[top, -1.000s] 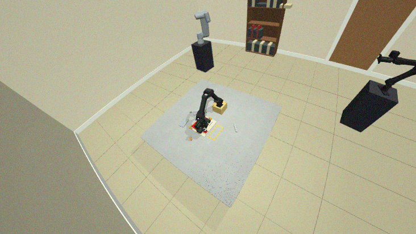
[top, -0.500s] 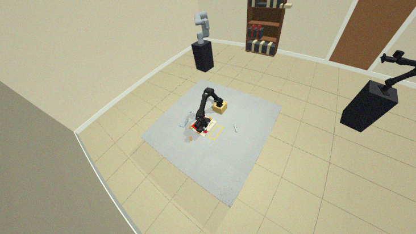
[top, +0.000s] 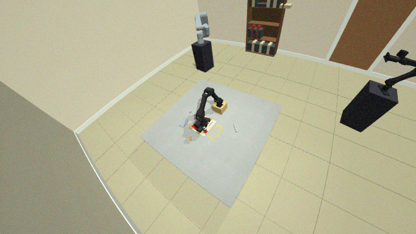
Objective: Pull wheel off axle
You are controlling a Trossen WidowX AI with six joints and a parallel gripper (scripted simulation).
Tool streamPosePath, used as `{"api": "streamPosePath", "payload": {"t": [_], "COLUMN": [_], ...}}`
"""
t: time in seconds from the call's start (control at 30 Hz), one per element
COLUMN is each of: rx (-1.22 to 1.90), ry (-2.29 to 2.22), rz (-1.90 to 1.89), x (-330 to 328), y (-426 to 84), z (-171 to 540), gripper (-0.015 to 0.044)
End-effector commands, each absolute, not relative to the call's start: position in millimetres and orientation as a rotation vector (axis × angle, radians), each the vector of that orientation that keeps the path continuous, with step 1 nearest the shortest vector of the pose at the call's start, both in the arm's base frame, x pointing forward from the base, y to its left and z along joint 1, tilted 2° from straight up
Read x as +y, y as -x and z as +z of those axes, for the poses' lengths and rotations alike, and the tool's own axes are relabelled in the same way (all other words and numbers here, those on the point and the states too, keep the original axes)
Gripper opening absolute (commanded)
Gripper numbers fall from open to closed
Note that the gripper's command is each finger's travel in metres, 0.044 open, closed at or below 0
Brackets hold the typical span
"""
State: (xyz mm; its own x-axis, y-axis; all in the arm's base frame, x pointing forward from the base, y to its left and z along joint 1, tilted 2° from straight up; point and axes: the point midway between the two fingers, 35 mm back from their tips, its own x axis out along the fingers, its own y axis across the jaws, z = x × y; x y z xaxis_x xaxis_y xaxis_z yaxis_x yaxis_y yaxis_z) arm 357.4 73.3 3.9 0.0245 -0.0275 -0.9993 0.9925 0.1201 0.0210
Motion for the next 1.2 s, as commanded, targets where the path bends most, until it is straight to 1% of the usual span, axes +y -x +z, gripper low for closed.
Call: {"api": "streamPosePath", "payload": {"t": [0.0, 1.17], "rx": [1.226, 1.225], "ry": [-1.110, -1.111], "rz": [-1.116, -1.113], "x": [73, 74], "y": [-357, -357], "z": [7, 20], "gripper": [0.0000, 0.0000]}}
